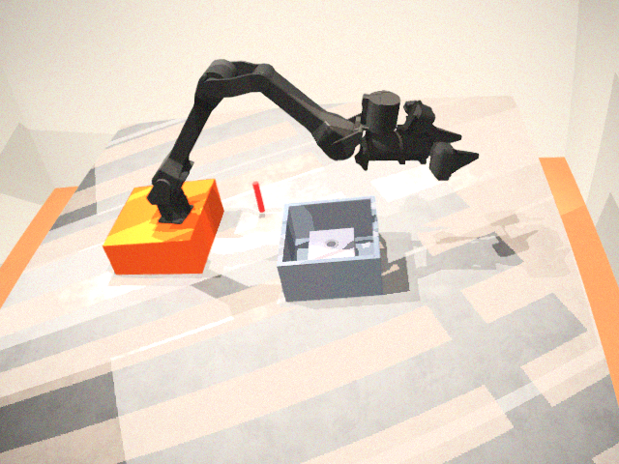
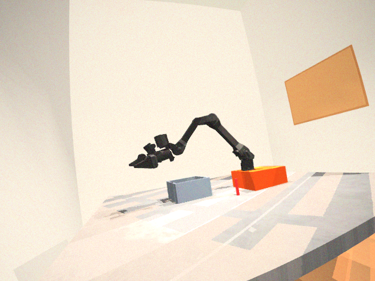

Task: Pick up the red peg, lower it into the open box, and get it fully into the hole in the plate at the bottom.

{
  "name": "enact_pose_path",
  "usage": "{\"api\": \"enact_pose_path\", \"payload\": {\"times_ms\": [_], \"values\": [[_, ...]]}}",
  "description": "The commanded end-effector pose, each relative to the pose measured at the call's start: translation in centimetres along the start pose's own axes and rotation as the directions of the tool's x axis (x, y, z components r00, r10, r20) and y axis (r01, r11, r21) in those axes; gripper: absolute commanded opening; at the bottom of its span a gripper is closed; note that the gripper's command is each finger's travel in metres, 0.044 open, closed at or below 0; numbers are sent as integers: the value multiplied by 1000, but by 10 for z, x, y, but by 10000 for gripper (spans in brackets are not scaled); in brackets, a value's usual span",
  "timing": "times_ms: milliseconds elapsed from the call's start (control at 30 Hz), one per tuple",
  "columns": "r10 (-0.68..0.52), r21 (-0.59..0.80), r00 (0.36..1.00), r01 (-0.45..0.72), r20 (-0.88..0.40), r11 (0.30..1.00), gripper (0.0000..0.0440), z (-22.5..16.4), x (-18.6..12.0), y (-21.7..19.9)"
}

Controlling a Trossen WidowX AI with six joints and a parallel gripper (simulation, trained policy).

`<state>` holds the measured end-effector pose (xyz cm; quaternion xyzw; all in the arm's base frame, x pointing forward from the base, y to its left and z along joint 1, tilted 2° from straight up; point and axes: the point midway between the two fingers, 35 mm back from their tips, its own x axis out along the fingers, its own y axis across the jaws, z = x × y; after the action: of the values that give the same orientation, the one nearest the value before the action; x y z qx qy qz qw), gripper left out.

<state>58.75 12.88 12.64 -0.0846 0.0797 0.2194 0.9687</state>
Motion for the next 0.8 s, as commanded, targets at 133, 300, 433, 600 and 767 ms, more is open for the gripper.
{"api": "enact_pose_path", "payload": {"times_ms": [133,300,433,600,767], "values": [[68,171,986,-41,-155,984,440,1,-8,44],[123,285,956,-44,-267,957,440,1,-22,78],[165,369,920,-25,-355,929,440,1,-38,104],[211,459,862,28,-462,888,440,0,-64,133],[246,525,789,111,-563,844,440,-2,-96,158]]}}
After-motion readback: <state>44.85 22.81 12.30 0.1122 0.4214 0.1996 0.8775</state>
